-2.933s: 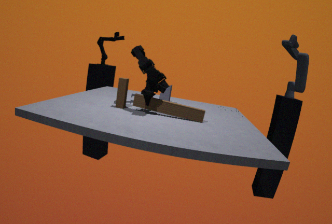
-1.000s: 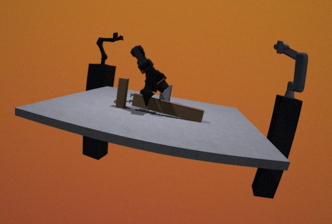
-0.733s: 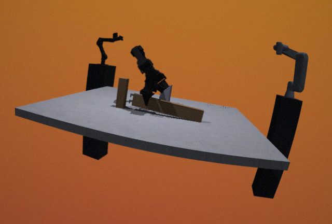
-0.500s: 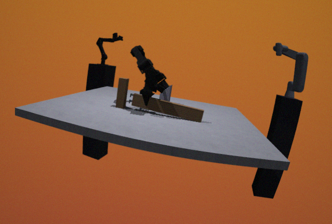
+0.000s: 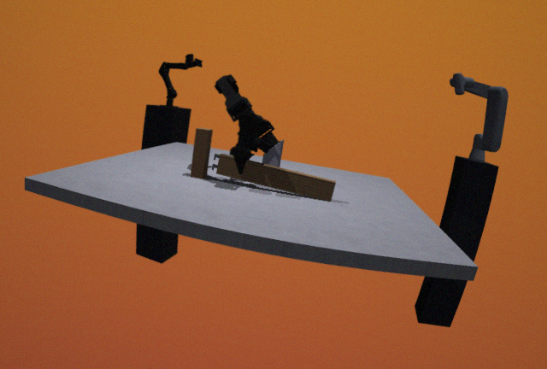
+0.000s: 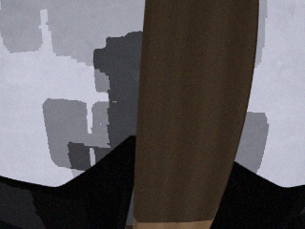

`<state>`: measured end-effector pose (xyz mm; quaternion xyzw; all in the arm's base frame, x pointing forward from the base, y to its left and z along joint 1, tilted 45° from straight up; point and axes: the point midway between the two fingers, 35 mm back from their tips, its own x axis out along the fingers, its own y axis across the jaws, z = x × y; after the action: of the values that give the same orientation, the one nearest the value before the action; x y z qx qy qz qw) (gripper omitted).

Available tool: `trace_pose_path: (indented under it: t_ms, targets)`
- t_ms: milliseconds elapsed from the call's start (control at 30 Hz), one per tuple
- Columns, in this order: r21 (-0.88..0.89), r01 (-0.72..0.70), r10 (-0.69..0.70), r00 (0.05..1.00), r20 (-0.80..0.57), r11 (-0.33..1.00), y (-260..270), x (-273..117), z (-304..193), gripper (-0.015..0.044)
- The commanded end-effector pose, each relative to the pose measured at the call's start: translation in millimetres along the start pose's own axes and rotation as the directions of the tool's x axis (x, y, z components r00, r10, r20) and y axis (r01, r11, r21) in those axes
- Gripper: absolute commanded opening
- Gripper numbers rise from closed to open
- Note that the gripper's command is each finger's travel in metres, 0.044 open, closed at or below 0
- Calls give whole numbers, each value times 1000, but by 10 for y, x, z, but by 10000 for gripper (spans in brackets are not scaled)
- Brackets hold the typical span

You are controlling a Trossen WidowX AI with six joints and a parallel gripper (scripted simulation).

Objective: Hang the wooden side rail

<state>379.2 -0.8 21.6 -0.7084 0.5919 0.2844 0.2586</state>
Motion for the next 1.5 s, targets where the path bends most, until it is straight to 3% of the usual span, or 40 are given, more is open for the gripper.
trace_pose_path:
  t_ms: [0,1467]
  targets:
    - [-3,7,-7,1000,-1,1000,-14,-30,-8,0]
    - [-3,7,-7,1000,-1,1000,-9,-17,-57,0]
